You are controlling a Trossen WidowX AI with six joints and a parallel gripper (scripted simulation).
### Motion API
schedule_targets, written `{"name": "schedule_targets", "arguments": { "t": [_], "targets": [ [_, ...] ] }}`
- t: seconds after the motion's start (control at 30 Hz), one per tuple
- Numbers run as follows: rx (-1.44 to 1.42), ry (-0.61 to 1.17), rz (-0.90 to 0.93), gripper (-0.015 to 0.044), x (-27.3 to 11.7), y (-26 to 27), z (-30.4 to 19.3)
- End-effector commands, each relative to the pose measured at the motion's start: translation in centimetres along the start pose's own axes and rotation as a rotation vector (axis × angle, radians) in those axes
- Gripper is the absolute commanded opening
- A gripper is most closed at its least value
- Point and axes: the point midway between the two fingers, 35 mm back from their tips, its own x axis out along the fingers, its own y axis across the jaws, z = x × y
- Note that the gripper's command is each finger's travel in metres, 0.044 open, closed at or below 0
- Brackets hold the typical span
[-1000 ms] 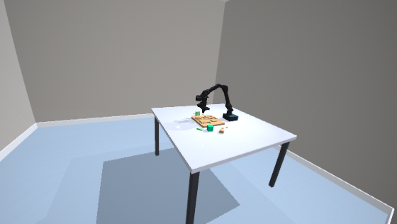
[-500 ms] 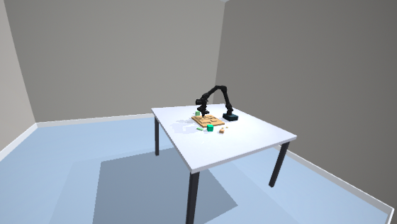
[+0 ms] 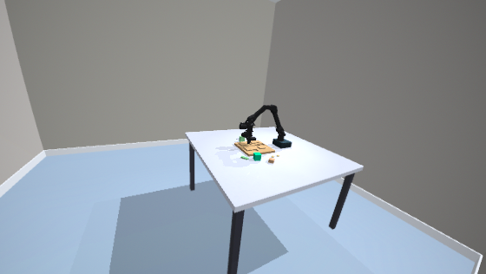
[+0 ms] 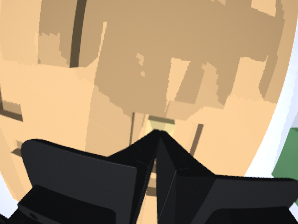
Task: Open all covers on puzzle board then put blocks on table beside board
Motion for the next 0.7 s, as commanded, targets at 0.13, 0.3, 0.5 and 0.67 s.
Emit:
{"name": "schedule_targets", "arguments": {
  "t": [0.13,0.3,0.5,0.67],
  "targets": [
    [0.005,0.000,-0.003,0.0000,0.3,-0.2,-0.4],
    [0.005,0.001,-0.003,0.0000,0.4,-0.5,-1.1],
    [0.007,0.001,-0.003,0.0000,0.5,-0.6,-1.3],
    [0.009,0.001,-0.003,0.0000,0.5,-0.6,-1.3]
  ]
}}
